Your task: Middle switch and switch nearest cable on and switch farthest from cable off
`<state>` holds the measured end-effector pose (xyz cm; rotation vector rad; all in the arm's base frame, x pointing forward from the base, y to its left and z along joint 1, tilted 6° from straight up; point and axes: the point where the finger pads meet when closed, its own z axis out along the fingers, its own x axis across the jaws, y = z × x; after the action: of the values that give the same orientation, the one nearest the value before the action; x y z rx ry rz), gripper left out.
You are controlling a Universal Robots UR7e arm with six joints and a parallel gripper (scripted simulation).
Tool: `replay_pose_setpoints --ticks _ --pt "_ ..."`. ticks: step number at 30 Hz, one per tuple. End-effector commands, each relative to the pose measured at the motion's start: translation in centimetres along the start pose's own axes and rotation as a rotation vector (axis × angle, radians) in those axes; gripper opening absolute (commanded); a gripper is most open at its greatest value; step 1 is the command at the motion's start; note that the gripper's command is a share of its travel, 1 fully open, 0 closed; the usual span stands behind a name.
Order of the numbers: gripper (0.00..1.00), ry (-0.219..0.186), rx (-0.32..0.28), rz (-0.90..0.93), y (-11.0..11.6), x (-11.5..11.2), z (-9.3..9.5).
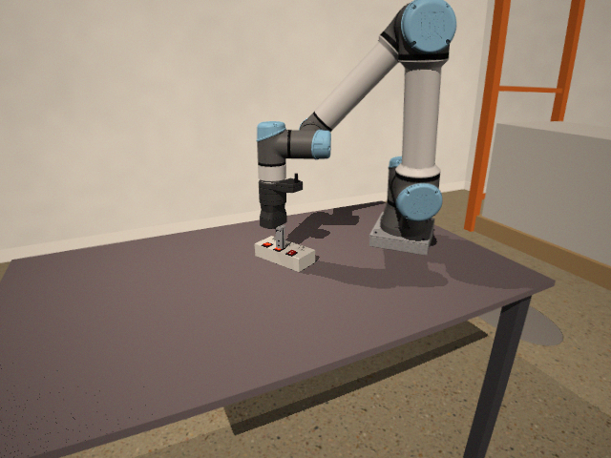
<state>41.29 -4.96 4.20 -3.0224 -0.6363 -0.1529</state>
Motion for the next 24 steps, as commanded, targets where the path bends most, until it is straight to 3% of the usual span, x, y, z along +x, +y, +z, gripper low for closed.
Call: replay_pose_setpoints --ticks 1,11,24 --pt "0.0 -0.001 0.001 0.001 0.0 0.0 0.1" --pt "0.0 -0.001 0.001 0.001 0.0 0.0 -0.1" --pt "0.0 -0.001 0.001 0.001 0.0 0.0 -3.0"
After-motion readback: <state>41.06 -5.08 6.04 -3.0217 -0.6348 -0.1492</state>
